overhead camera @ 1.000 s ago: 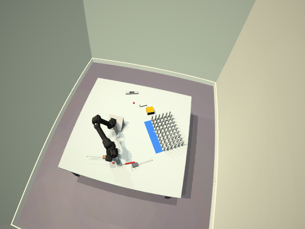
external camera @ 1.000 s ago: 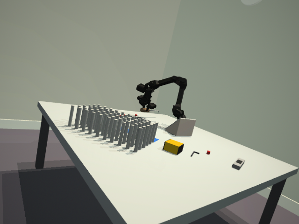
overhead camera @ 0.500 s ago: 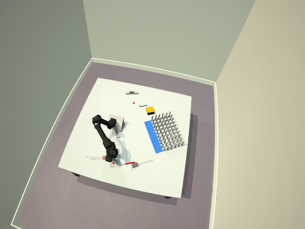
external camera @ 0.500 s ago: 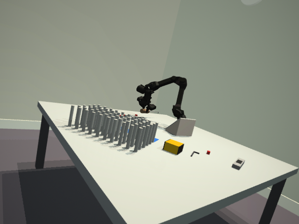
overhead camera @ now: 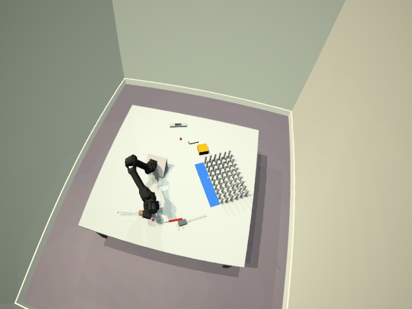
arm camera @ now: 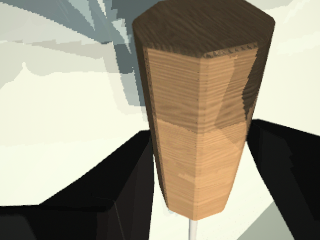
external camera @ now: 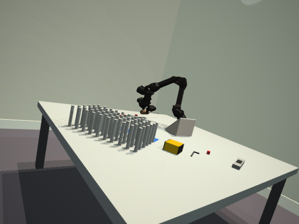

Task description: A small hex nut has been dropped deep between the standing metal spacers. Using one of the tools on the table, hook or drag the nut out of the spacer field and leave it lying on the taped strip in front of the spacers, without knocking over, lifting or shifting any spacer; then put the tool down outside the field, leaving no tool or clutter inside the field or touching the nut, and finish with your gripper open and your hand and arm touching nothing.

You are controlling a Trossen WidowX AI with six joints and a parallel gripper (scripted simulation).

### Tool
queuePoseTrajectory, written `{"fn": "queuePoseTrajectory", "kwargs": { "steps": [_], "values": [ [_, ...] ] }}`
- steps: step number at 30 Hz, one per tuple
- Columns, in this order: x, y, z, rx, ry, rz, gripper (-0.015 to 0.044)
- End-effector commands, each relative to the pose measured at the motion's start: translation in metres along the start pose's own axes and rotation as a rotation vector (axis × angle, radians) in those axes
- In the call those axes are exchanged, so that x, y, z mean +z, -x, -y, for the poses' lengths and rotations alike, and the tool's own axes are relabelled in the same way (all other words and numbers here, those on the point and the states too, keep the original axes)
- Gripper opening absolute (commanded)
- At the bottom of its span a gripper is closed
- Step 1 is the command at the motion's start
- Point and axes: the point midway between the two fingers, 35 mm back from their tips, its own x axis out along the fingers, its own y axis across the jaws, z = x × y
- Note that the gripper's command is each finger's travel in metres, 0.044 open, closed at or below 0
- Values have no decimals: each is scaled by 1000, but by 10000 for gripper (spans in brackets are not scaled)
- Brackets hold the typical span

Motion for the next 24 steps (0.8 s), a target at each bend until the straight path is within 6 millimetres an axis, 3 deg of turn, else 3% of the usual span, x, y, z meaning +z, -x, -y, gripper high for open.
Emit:
{"fn": "queuePoseTrajectory", "kwargs": {
  "steps": [1,24],
  "values": [
    [1,-4,-3,2,10,-2,0],
    [2,-18,-7,-11,14,-6,0]
  ]
}}
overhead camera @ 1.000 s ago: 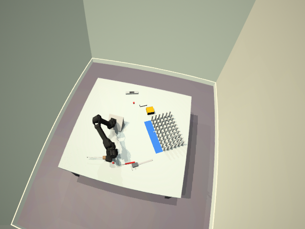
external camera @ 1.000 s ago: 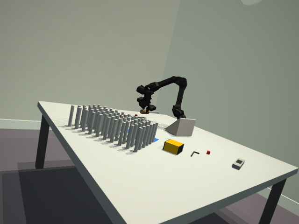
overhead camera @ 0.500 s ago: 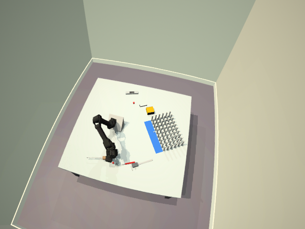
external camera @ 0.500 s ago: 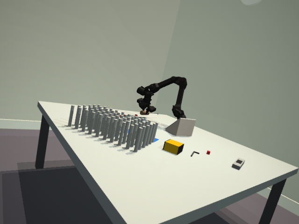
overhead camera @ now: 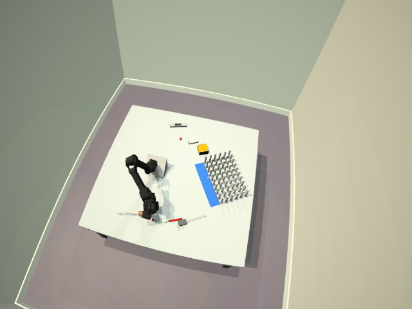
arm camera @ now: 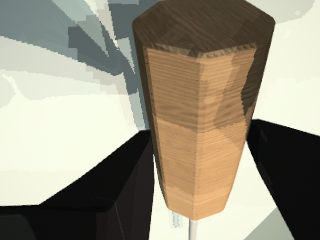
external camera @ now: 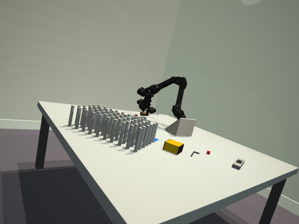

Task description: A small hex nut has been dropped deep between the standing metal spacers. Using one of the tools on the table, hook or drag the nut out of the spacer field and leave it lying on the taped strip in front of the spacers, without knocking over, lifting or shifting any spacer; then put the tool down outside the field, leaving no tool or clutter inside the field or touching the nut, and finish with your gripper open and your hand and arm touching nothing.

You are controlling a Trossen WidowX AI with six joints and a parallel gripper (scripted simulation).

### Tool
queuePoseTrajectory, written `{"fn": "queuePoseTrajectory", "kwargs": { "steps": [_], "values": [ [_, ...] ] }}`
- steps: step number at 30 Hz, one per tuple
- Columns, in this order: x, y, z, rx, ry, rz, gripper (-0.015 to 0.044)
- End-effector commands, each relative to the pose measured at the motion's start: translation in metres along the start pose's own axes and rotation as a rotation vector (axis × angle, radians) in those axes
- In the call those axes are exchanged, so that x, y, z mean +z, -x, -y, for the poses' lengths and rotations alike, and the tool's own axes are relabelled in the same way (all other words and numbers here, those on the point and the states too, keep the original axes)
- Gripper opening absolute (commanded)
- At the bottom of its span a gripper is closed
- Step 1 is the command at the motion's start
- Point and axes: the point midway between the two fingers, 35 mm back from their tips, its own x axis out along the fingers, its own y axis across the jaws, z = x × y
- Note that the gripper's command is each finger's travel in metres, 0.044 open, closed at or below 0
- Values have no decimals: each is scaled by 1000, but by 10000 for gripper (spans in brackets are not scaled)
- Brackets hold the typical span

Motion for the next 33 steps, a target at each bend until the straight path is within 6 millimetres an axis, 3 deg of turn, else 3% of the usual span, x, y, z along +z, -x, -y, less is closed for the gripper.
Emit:
{"fn": "queuePoseTrajectory", "kwargs": {
  "steps": [1,18,33],
  "values": [
    [1,-4,-3,2,10,-3,0],
    [1,-14,-7,-10,14,-6,0],
    [0,-11,-4,-12,5,-4,394]
  ]
}}
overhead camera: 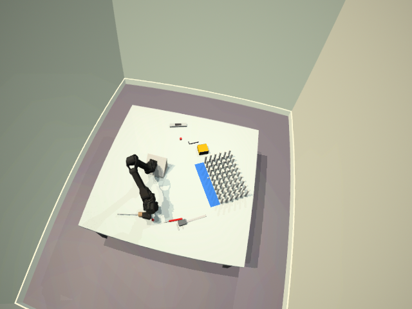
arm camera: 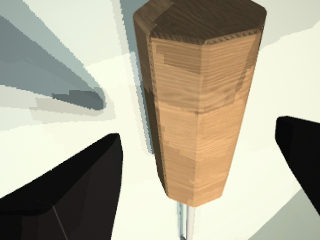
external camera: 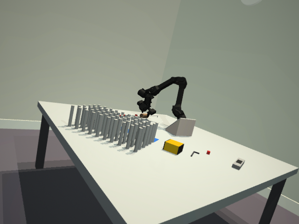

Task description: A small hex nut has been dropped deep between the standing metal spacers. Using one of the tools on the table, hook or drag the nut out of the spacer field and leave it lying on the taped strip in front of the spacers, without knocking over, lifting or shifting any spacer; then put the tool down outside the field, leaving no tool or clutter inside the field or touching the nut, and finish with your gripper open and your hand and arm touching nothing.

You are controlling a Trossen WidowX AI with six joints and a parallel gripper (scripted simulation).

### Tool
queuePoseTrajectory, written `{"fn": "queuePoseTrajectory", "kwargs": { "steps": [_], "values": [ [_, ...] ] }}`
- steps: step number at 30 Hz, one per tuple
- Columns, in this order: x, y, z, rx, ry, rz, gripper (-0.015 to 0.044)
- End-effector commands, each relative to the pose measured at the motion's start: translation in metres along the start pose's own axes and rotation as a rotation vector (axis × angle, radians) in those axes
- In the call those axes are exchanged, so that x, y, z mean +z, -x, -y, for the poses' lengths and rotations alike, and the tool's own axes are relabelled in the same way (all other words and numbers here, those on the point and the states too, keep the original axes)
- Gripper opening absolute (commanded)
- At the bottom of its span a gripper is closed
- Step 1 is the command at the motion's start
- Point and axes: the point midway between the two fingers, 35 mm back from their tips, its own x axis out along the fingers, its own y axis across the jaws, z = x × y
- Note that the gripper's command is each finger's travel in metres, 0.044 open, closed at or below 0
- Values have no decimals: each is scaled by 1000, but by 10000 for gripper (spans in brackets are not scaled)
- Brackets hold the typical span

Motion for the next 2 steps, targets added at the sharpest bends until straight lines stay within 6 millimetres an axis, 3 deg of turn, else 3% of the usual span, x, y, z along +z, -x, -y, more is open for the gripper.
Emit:
{"fn": "queuePoseTrajectory", "kwargs": {
  "steps": [1,2],
  "values": [
    [0,0,0,0,-1,0,420],
    [0,0,0,0,-1,0,440]
  ]
}}
